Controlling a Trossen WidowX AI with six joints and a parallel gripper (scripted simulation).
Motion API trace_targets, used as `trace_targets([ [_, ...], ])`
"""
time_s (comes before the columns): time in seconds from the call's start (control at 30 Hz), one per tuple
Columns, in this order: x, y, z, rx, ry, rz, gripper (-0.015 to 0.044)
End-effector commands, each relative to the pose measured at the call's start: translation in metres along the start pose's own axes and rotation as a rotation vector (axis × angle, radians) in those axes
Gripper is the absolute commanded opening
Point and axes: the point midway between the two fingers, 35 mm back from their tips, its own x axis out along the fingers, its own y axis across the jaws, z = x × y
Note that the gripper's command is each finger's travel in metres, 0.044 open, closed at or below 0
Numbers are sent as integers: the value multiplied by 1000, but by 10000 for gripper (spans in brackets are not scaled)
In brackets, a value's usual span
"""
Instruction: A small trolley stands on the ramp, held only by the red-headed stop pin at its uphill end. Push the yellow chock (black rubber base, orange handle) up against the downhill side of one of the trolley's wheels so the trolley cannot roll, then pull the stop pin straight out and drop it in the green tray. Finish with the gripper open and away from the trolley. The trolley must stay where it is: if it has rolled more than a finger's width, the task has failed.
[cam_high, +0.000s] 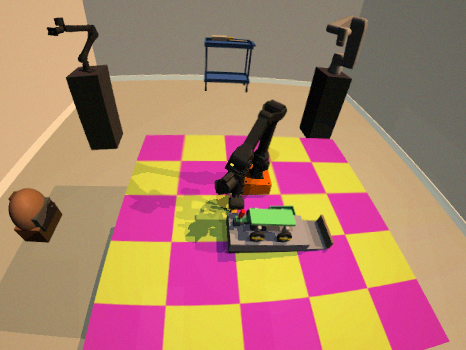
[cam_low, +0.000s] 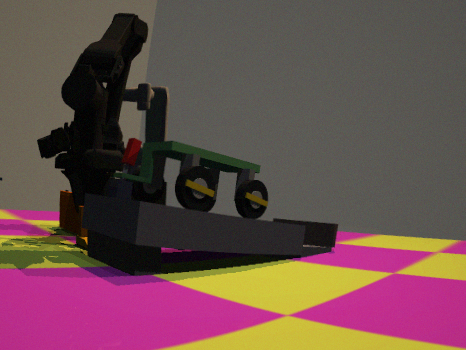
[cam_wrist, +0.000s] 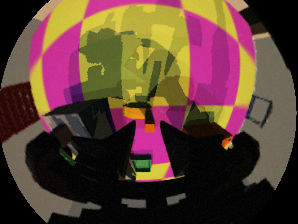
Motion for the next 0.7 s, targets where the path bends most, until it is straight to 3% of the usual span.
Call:
trace_targets([
  [0.0,2,-2,-1,6,2,-6,190],
  [0.67,27,-2,-1,6,2,-6,190],
])
